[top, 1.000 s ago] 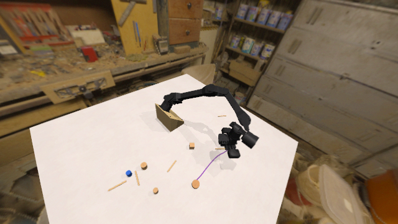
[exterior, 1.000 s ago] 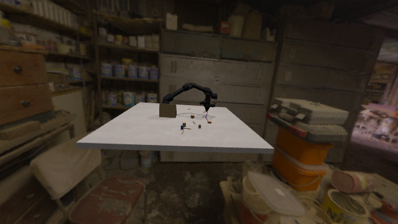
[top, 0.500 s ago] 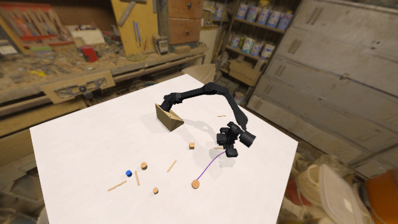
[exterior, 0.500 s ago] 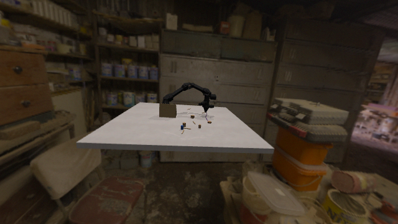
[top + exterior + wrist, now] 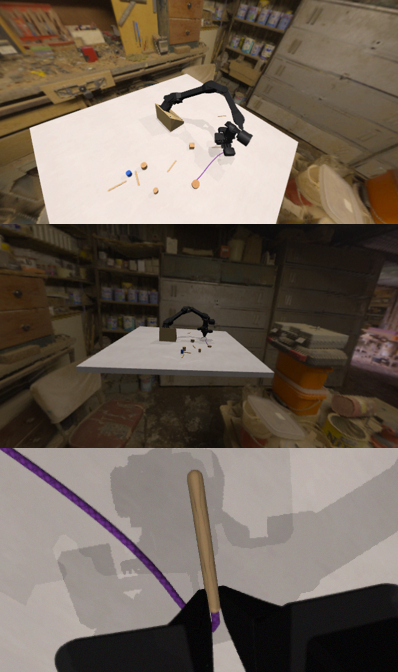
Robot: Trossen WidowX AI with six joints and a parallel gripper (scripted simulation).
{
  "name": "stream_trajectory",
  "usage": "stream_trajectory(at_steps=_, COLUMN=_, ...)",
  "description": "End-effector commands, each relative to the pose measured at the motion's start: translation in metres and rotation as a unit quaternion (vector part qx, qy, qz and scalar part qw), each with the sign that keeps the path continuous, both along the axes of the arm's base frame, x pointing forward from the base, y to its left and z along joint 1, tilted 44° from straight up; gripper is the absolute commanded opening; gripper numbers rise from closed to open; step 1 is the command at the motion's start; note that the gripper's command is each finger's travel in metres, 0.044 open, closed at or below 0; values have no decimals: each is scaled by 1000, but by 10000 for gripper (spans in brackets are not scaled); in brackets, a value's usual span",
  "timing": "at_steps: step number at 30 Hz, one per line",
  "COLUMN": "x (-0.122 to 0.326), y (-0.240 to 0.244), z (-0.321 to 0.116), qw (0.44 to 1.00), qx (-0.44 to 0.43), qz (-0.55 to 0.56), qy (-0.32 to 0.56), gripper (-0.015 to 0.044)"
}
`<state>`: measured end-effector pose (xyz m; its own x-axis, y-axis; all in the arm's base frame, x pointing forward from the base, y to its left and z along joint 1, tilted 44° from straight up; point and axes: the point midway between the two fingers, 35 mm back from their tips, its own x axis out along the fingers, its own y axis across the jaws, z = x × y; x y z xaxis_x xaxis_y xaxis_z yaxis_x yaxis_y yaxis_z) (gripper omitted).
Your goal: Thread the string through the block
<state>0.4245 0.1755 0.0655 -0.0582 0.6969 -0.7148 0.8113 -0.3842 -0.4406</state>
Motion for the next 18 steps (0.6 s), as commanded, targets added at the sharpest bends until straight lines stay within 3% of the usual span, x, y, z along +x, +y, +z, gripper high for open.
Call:
stream_trajectory(at_steps=1, x=-5, y=1, z=-2, qw=1000, qx=-1, qz=-2, qy=1, gripper=0)
stream_trajectory(at_steps=18, x=-21, y=9, z=-9, qw=1000, qx=0, qz=-2, qy=1, gripper=0)
